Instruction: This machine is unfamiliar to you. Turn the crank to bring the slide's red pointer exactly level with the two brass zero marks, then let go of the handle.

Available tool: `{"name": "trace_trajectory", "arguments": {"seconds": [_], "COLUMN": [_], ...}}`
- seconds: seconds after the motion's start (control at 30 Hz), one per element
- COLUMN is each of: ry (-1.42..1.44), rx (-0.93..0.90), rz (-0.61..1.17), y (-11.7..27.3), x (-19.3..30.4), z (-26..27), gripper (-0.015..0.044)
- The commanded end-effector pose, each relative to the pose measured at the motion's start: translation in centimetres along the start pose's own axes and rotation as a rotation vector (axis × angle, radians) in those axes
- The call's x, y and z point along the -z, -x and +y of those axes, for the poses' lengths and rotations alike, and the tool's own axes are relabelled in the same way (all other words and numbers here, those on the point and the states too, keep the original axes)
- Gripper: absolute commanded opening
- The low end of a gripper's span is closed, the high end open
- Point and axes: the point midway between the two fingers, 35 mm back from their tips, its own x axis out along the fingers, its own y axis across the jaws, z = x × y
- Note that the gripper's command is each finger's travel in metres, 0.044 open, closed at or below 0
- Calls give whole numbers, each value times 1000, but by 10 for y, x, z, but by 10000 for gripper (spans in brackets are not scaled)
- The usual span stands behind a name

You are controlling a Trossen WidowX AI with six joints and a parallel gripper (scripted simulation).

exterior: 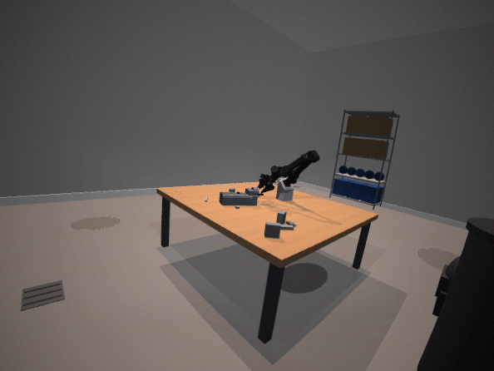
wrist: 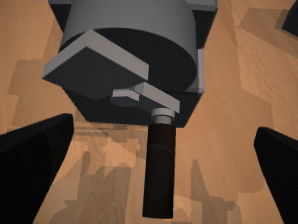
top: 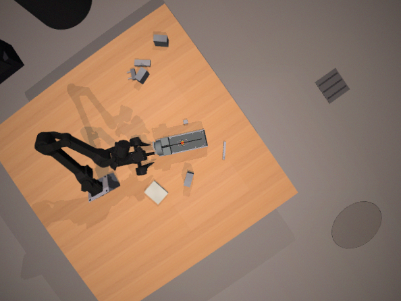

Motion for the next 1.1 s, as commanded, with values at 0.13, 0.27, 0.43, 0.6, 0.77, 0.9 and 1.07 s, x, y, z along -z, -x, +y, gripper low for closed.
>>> {"name": "trace_trajectory", "arguments": {"seconds": [0.13,0.27,0.43,0.6,0.77,0.9,1.07], "ry": [7,6,3,13,46,68,95], "rx": [7,8,4,-6,-34,-58,-88], "rz": [-1,-2,-7,-7,-5,-3,-2], "y": [22,42,71,71,56,44,27], "x": [-34,-53,-73,-82,-102,-118,-138], "z": [-1,-1,0,2,7,9,10], "gripper": [440,440,440,440,440,440,440]}}
